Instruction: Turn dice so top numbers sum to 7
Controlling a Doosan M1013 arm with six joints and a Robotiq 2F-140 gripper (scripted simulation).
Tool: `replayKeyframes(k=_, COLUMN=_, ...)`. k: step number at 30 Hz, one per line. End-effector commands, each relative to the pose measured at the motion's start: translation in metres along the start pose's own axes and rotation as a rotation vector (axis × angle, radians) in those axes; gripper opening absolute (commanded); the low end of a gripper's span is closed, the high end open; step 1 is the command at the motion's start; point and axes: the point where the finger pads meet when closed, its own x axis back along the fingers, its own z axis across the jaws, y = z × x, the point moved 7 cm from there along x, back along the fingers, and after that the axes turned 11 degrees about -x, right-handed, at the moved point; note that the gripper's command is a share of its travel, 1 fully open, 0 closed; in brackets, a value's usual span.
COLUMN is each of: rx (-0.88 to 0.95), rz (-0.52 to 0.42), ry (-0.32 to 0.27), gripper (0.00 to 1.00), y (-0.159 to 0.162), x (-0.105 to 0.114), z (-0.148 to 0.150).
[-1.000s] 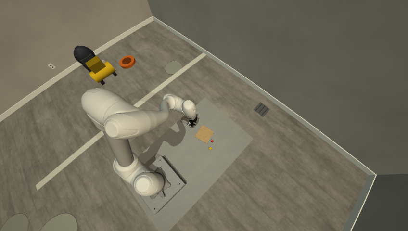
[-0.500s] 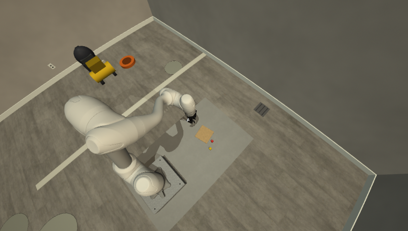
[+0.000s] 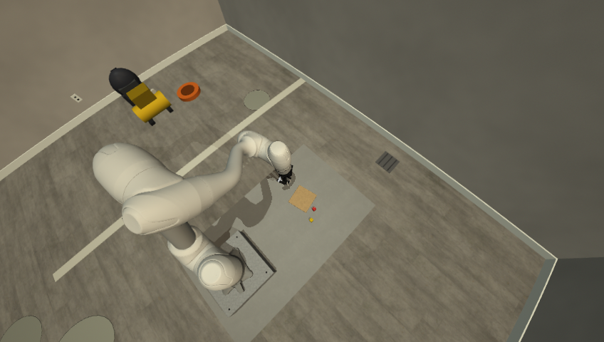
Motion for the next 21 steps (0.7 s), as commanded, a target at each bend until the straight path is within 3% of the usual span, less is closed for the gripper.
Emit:
replayKeyframes(k=1, rx=-0.063, rz=0.001, ry=0.0, gripper=0.09, y=0.067, x=0.003, z=-0.017)
replayKeyframes(k=3, rx=-0.063, rz=0.001, ry=0.0, gripper=0.09, y=0.067, x=0.003, z=-0.017)
replayKeyframes(k=4, rx=-0.089, rz=0.001, ry=0.0, gripper=0.09, y=0.092, x=0.003, z=-0.026)
replayKeyframes(k=6, rx=-0.107, rz=0.0, ry=0.0, gripper=0.09, y=0.11, x=0.004, z=-0.034)
replayKeyframes(k=21, rx=-0.118, rz=0.0, ry=0.0, gripper=0.09, y=0.119, x=0.004, z=-0.038)
